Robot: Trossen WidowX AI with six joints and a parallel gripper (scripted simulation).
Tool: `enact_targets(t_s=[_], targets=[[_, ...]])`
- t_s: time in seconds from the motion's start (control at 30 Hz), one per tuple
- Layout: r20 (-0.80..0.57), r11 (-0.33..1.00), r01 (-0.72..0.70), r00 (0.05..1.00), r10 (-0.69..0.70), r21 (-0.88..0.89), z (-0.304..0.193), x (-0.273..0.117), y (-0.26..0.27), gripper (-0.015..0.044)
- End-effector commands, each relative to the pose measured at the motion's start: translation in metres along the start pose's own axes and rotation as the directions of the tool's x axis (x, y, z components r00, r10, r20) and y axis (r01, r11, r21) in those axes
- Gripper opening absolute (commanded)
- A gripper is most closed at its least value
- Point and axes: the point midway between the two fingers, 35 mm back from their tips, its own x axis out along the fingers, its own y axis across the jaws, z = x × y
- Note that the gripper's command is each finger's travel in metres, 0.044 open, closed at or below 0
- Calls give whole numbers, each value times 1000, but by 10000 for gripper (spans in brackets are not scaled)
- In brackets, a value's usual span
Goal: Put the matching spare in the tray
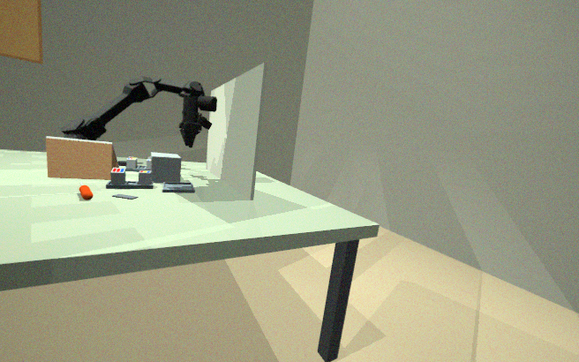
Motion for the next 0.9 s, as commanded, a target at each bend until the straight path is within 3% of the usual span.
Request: enact_targets(t_s=[0.0,0.23,0.43,0.63,0.87], targets=[[-7,1000,4,1000,-4,9,-1,3,-2,440],[-7,1000,5,1000,-5,-3,-2,2,0,440],[-1,934,15,1000,-17,-356,-34,-13,66,440],[7,717,23,1000,-25,-697,-85,-18,127,440],[17,335,25,999,-27,-942,-154,-9,175,440]])
